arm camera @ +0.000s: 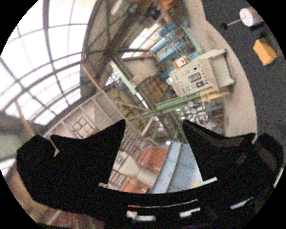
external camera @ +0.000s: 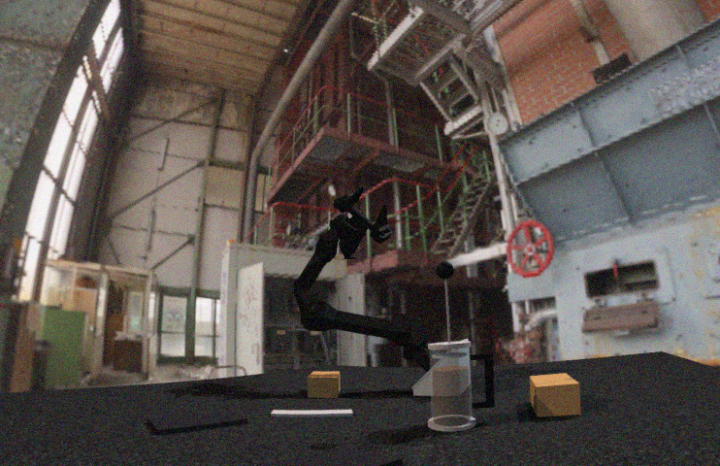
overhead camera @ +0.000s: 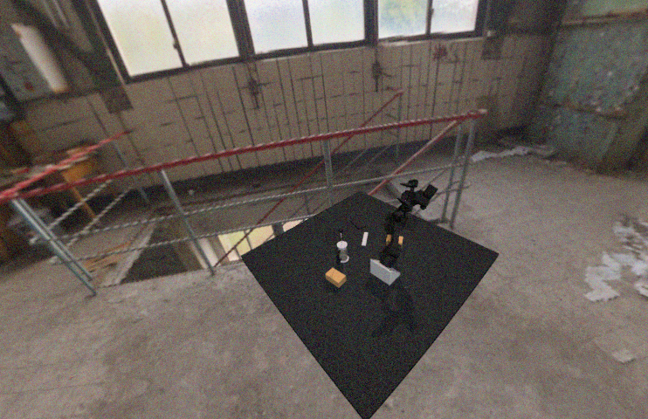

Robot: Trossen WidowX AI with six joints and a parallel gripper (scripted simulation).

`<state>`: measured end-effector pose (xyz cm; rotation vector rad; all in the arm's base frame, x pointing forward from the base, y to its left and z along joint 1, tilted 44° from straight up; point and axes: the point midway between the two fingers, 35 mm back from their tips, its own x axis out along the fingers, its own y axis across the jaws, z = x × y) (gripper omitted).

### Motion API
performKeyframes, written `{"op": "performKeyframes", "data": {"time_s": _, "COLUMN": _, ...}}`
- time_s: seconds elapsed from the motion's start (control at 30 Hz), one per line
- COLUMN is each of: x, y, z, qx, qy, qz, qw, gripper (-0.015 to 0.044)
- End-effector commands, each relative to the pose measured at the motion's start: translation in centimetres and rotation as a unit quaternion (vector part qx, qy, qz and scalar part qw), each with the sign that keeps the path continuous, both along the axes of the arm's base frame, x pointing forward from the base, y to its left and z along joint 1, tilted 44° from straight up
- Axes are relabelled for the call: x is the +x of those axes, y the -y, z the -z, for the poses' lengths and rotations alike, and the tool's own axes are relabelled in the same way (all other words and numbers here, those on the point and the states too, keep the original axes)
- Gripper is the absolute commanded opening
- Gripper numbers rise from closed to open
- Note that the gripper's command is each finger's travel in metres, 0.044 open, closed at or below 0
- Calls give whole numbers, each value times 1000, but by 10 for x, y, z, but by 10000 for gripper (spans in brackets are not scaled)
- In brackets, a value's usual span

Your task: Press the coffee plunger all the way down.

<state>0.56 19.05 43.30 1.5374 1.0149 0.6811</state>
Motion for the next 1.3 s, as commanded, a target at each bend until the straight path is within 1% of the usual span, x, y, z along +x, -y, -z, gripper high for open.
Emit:
{"op": "performKeyframes", "data": {"time_s": 0.0, "x": 0, "y": -1, "z": 1, "qx": -3, "qy": 2, "qz": 1, "qw": 1000, "gripper": 426}}
{"op": "performKeyframes", "data": {"time_s": 0.03, "x": 0, "y": -3, "z": 3, "qx": -5, "qy": 3, "qz": 5, "qw": 1000, "gripper": 440}}
{"op": "performKeyframes", "data": {"time_s": 0.17, "x": -2, "y": -14, "z": 13, "qx": -43, "qy": 45, "qz": 14, "qw": 998, "gripper": 440}}
{"op": "performKeyframes", "data": {"time_s": 0.23, "x": -2, "y": -25, "z": 20, "qx": -59, "qy": 51, "qz": 21, "qw": 997, "gripper": 440}}
{"op": "performKeyframes", "data": {"time_s": 0.33, "x": 2, "y": -36, "z": 29, "qx": -99, "qy": 95, "qz": 36, "qw": 990, "gripper": 440}}
{"op": "performKeyframes", "data": {"time_s": 0.47, "x": 10, "y": -58, "z": 48, "qx": -188, "qy": 174, "qz": 50, "qw": 965, "gripper": 440}}
{"op": "performKeyframes", "data": {"time_s": 0.6, "x": 31, "y": -81, "z": 80, "qx": -300, "qy": 245, "qz": 62, "qw": 920, "gripper": 440}}
{"op": "performKeyframes", "data": {"time_s": 0.67, "x": 46, "y": -92, "z": 97, "qx": -367, "qy": 288, "qz": 70, "qw": 882, "gripper": 440}}
{"op": "performKeyframes", "data": {"time_s": 0.73, "x": 65, "y": -100, "z": 118, "qx": -444, "qy": 329, "qz": 70, "qw": 830, "gripper": 440}}
{"op": "performKeyframes", "data": {"time_s": 0.83, "x": 98, "y": -107, "z": 150, "qx": -537, "qy": 352, "qz": 67, "qw": 764, "gripper": 440}}
{"op": "performKeyframes", "data": {"time_s": 0.9, "x": 118, "y": -109, "z": 171, "qx": -601, "qy": 370, "qz": 46, "qw": 707, "gripper": 440}}
{"op": "performKeyframes", "data": {"time_s": 1.0, "x": 152, "y": -104, "z": 205, "qx": -697, "qy": 386, "qz": 4, "qw": 604, "gripper": 440}}
{"op": "performKeyframes", "data": {"time_s": 1.13, "x": 186, "y": -92, "z": 238, "qx": -780, "qy": 386, "qz": -57, "qw": 490, "gripper": 440}}
{"op": "performKeyframes", "data": {"time_s": 1.23, "x": 209, "y": -79, "z": 262, "qx": -825, "qy": 375, "qz": -111, "qw": 408, "gripper": 440}}
{"op": "performKeyframes", "data": {"time_s": 1.27, "x": 214, "y": -75, "z": 268, "qx": -834, "qy": 371, "qz": -125, "qw": 389, "gripper": 440}}
